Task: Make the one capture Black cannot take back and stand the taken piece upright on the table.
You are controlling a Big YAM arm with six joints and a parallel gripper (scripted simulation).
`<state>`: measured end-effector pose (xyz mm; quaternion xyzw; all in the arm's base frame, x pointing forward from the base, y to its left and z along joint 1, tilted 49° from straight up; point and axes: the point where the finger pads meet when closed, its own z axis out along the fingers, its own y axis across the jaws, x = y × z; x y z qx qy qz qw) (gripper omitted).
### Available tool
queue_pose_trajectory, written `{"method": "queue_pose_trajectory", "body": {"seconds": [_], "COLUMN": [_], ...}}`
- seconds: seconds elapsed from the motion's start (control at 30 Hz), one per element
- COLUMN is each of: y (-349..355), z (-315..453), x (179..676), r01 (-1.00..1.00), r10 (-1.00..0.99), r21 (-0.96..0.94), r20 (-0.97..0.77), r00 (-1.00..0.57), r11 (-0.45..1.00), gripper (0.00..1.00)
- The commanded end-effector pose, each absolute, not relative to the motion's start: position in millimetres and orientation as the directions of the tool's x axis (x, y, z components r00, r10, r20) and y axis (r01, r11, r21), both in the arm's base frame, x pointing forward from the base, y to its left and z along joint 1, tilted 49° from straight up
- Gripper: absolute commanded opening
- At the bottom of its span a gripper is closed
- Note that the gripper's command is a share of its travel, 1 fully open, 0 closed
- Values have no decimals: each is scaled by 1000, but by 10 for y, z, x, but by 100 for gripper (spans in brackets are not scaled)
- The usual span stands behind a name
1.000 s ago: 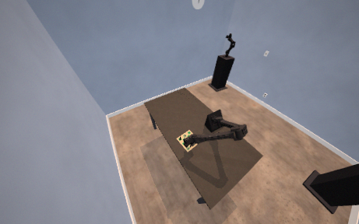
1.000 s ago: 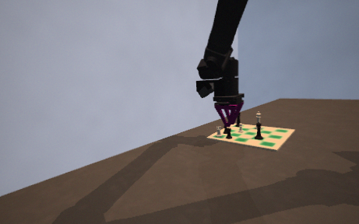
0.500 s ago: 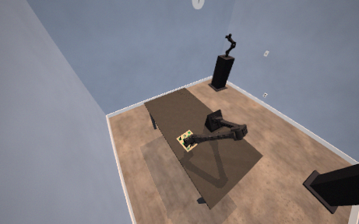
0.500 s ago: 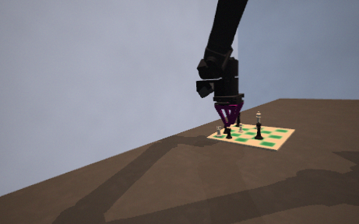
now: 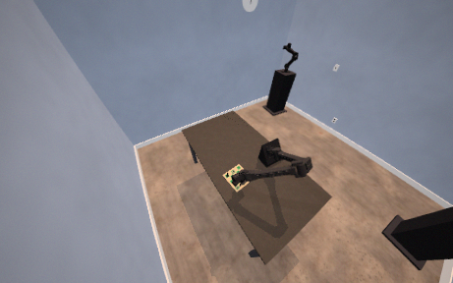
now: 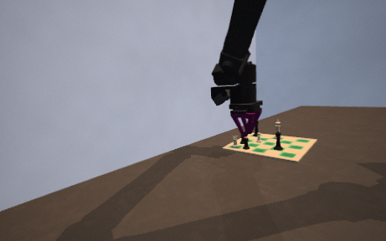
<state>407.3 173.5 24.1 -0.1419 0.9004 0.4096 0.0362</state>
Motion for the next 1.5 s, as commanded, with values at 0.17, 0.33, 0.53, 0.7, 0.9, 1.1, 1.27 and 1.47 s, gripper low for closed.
{"method": "queue_pose_trajectory", "body": {"seconds": [0.17,0.33,0.53,0.7,0.9,1.1,1.27,1.47], "y": [1720,1873,1956,1941,1987,1950,1950,1950], "z": [172,106,31,12,-3,-3,-3,-3], "x": [4121,4060,4052,4084,4065,4083,4083,4083], "r01": [-267,-279,-278,-273,-274,-268,-268,-268], "r10": [-205,-226,-226,-215,-222,-213,-213,-213], "r21": [728,728,728,728,729,729,729,729], "r20": [-175,-172,-172,-174,-170,-170,-170,-170], "r00": [-963,-959,-959,-961,-960,-962,-962,-962], "r11": [631,626,626,629,627,630,630,630], "gripper": [36,36,36,36,36,36,36,36]}}
